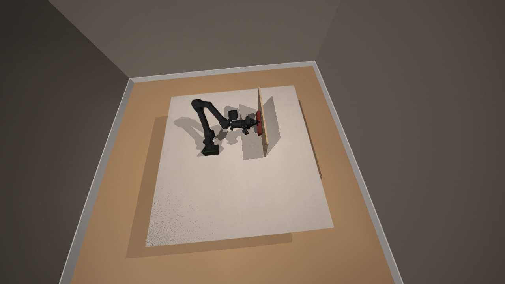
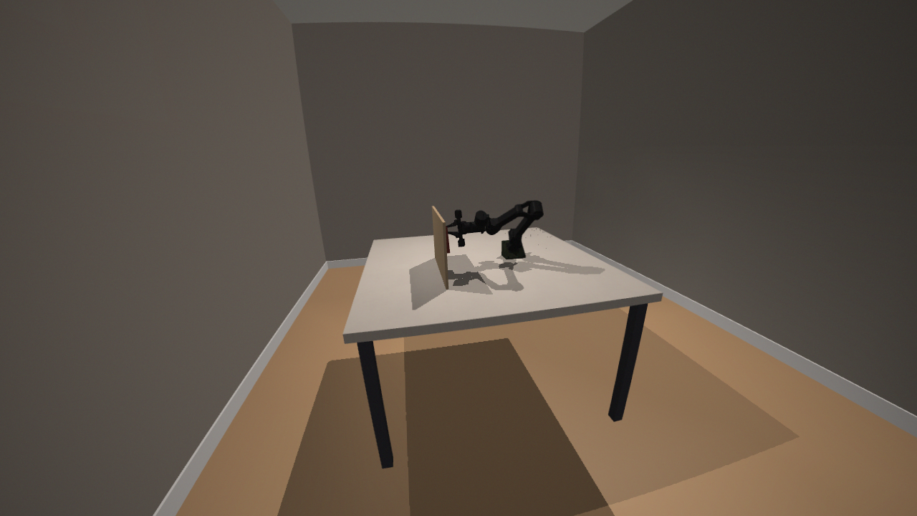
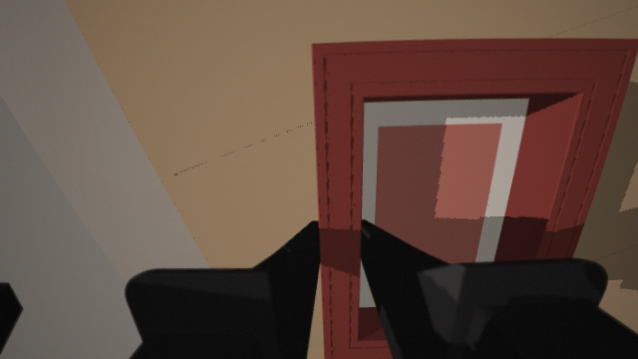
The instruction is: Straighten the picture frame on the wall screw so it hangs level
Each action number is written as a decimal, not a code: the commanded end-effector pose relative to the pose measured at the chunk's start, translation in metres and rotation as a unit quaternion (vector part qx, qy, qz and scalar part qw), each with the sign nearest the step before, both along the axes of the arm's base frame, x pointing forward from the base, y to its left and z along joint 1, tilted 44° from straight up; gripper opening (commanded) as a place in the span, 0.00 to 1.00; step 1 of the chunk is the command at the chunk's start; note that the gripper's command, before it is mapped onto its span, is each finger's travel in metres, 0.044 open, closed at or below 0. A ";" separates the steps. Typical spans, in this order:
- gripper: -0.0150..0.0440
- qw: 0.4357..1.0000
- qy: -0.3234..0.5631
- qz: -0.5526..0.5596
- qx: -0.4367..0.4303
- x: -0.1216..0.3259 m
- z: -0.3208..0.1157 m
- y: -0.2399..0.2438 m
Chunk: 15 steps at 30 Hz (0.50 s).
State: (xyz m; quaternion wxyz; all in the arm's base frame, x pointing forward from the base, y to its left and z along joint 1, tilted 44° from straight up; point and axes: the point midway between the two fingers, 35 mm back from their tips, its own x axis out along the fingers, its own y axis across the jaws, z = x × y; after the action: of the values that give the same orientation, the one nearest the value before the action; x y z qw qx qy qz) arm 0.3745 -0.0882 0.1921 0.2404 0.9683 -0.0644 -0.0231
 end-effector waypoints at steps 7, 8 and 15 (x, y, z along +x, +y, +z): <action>0.25 1.000 -0.010 -0.007 -0.001 -0.001 0.007 -0.004; 0.25 1.000 -0.010 -0.007 -0.001 -0.001 0.007 -0.004; 0.25 1.000 -0.010 -0.007 -0.001 0.000 0.006 -0.003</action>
State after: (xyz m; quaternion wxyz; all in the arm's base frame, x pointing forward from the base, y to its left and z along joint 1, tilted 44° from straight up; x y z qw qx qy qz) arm 0.3743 -0.0890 0.1922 0.2404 0.9682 -0.0654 -0.0232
